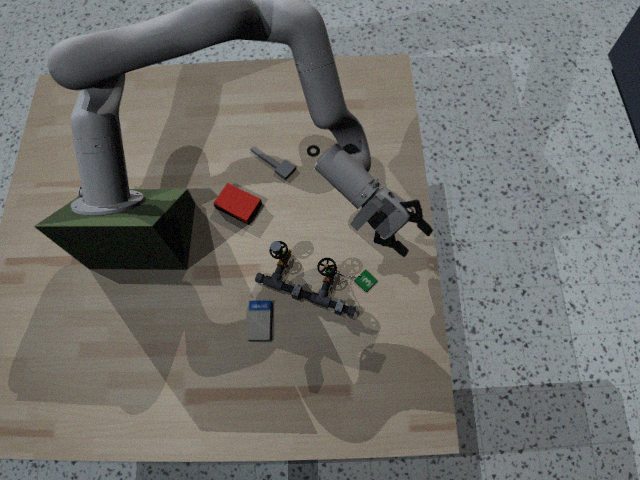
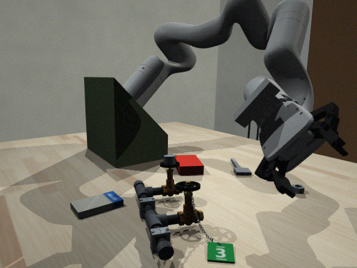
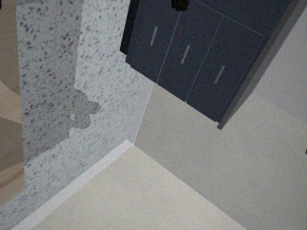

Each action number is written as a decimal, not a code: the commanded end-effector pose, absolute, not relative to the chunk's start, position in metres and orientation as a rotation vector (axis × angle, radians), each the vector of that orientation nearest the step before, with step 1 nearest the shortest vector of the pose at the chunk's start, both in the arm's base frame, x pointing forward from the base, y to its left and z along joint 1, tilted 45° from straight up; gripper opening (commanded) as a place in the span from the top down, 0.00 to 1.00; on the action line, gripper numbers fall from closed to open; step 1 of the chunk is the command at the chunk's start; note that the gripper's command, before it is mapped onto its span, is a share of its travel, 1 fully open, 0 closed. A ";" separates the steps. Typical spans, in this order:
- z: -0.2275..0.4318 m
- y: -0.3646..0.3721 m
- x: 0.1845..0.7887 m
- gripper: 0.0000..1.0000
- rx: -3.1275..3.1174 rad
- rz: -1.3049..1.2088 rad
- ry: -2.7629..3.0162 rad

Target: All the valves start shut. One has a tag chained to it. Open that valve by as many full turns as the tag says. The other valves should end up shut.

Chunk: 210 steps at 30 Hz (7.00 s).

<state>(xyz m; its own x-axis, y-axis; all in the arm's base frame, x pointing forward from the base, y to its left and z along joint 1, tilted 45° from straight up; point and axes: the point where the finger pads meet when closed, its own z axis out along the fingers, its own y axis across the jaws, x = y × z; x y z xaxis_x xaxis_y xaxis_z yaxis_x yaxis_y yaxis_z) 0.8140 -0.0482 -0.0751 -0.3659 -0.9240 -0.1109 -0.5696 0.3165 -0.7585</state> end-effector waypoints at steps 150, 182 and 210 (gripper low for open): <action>-0.096 -0.091 0.702 0.00 -2.362 -0.002 -0.097; -0.124 -0.052 0.583 0.00 -2.067 0.445 1.182; -0.130 -0.046 0.584 0.00 -1.851 0.529 1.637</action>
<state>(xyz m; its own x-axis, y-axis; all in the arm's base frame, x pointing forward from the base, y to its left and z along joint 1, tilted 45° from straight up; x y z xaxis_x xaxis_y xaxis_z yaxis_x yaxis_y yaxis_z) 0.5832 -0.0481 -0.1279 0.1576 -0.7410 -0.6527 -0.9831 -0.0554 -0.1745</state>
